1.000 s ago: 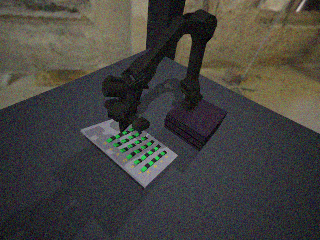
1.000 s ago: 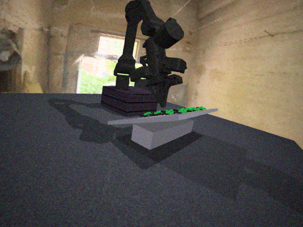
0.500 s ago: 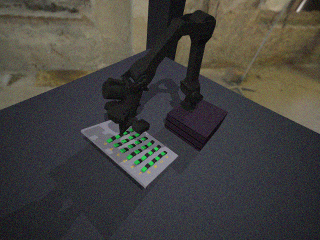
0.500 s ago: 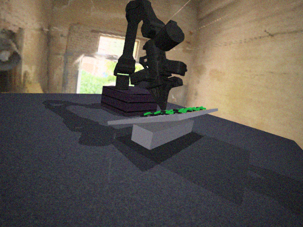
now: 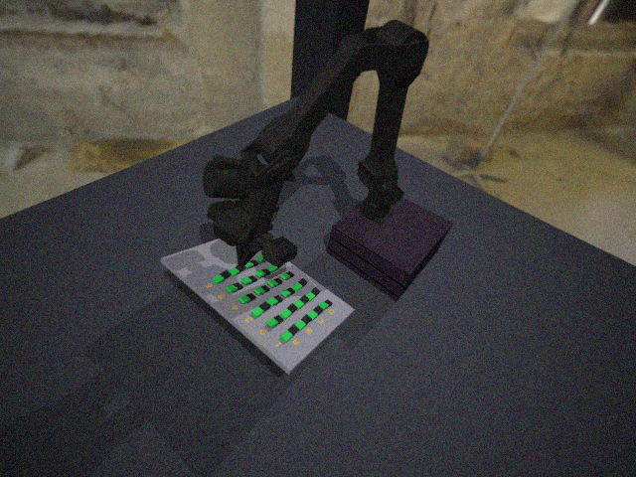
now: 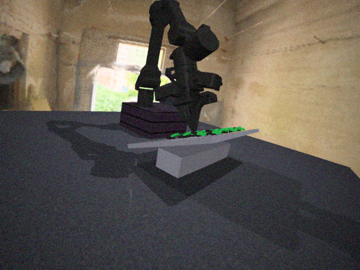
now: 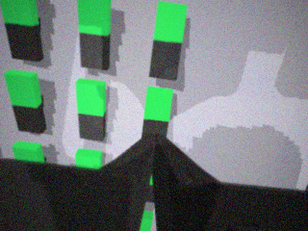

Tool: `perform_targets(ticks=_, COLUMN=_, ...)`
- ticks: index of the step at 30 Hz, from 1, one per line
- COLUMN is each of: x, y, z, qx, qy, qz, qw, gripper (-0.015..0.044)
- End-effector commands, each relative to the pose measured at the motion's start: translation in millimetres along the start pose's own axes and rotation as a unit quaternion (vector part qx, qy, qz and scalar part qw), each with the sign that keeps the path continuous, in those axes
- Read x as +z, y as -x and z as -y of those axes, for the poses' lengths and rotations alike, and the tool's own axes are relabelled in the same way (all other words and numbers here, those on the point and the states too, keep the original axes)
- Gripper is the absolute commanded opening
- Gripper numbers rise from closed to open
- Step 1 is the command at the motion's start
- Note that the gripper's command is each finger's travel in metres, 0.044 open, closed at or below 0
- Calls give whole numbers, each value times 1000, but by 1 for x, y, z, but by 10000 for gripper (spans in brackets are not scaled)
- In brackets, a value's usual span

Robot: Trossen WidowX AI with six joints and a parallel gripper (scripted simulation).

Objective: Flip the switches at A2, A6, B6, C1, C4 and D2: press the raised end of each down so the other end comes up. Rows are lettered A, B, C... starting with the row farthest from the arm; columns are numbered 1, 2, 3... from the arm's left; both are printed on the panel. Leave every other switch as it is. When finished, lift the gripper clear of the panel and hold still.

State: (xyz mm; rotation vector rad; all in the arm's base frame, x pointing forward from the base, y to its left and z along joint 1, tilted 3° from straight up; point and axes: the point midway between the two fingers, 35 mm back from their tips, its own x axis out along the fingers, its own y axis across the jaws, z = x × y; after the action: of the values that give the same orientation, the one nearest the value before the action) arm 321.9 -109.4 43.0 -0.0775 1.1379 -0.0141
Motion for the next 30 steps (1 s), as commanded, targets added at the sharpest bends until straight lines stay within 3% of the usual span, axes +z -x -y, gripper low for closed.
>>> perform_targets(ticks=1, x=1, y=-1, z=0, qx=1, qy=-2, qz=2, qw=1000, gripper=0)
perform_targets(ticks=30, x=1, y=-5, z=0, qx=1, qy=-2, qz=2, qw=1000, gripper=0)
